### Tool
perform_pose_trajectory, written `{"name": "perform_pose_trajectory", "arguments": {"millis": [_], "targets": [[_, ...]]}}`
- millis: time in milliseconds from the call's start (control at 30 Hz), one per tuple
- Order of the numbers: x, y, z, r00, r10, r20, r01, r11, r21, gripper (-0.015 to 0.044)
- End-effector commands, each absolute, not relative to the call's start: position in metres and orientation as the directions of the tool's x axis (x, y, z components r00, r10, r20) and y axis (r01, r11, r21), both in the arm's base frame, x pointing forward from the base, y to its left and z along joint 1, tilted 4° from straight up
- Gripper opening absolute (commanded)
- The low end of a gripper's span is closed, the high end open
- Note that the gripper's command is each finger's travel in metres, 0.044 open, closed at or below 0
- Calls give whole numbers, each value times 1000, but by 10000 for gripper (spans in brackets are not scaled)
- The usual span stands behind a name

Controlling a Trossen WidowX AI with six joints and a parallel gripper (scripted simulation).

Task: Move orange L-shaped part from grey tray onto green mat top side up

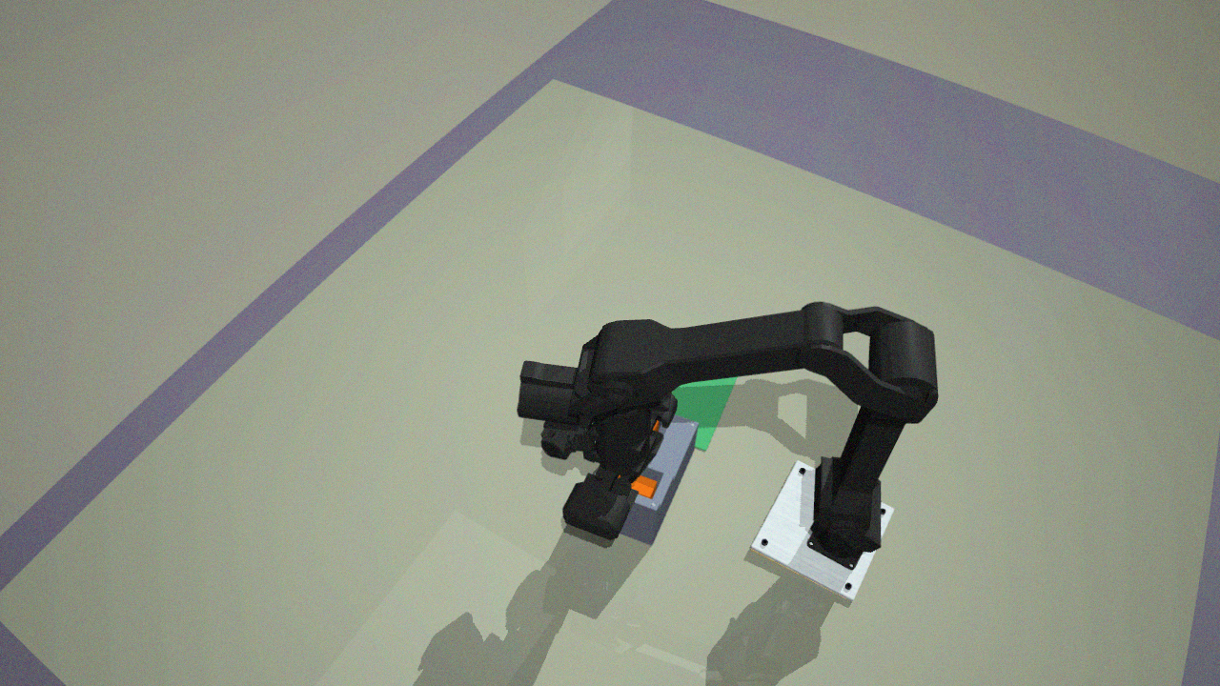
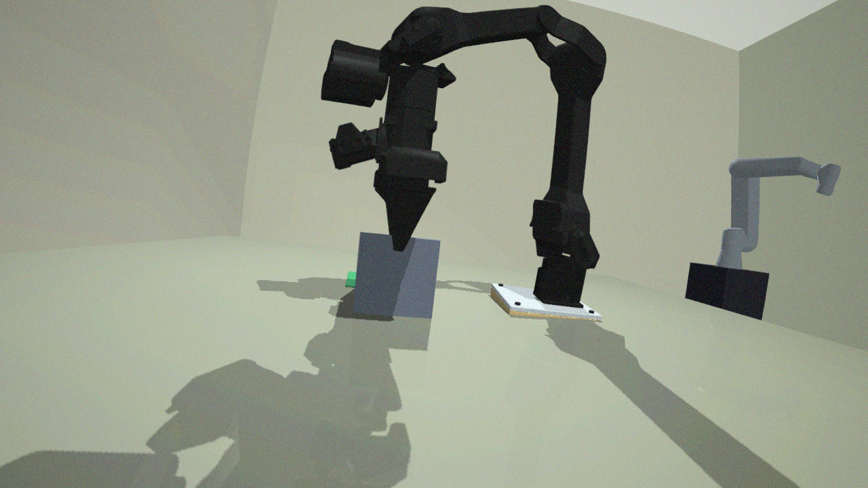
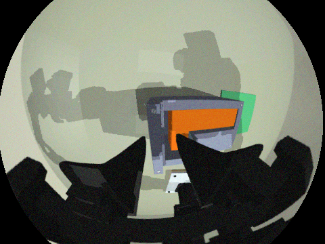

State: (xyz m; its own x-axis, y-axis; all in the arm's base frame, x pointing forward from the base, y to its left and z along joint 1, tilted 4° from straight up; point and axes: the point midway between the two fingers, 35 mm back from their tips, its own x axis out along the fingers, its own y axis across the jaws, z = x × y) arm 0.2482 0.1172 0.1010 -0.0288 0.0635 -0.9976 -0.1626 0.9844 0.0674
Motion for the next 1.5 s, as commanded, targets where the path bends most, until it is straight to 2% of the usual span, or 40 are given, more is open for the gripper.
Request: {"name": "perform_pose_trajectory", "arguments": {"millis": [0,833,1467], "targets": [[249,119,97,-17,73,-997,-160,984,75,180],[248,122,61,-17,73,-997,-160,984,75,180],[250,124,63,-13,84,-996,-167,982,85,180]]}}
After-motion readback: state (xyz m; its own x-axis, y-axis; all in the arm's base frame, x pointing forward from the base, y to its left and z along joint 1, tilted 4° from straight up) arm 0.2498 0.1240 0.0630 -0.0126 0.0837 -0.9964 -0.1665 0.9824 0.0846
